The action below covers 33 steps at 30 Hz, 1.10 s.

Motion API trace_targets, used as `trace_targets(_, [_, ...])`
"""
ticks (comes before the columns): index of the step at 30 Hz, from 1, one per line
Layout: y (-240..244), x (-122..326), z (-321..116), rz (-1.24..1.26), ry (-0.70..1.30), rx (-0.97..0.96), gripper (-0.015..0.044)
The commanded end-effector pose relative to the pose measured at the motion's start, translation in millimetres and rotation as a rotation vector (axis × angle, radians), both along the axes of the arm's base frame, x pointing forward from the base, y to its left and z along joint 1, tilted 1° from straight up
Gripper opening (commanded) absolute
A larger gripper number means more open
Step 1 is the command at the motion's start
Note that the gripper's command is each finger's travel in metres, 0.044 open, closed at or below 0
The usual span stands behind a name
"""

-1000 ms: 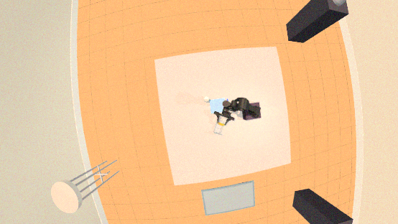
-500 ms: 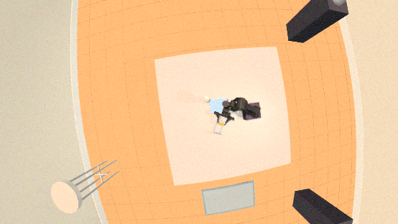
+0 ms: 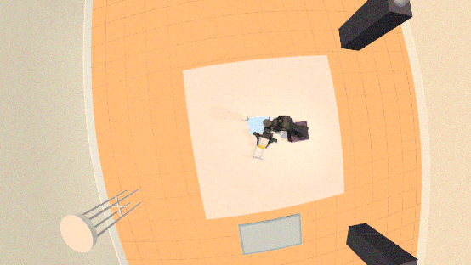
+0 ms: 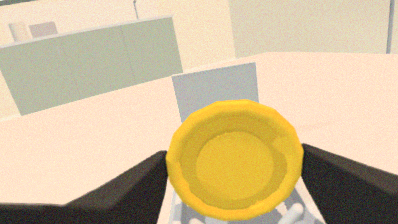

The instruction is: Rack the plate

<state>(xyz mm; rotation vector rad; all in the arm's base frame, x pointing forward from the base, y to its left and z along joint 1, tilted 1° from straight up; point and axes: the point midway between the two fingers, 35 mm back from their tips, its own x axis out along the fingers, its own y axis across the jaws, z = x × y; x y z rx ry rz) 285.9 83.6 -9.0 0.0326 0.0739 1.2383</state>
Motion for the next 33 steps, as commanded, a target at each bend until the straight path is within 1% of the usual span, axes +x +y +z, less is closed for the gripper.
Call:
trace_targets(1, [0.0, 0.0, 0.0, 0.0, 0.0, 0.0, 0.04])
trace_targets(8, [0.0, 0.0, 0.0, 0.0, 0.0, 0.0, 0.04])
trace_targets(10, [-0.4, 1.4, 7.0, 0.0, -0.006, 0.001, 0.04])
trace_targets(19, [-1.8, 3.4, 101.2, 0.016, -0.09, 0.008, 0.04])
trace_targets(21, [-2.2, 4.5, 114.1, 0.019, -0.102, 0.008, 0.04])
trace_targets(27, [-2.5, 5.7, 115.9, 0.016, -0.1, 0.009, 0.04])
trace_targets(33, [-9.6, 39.5, 119.1, -0.099, 0.004, 0.02, 0.04])
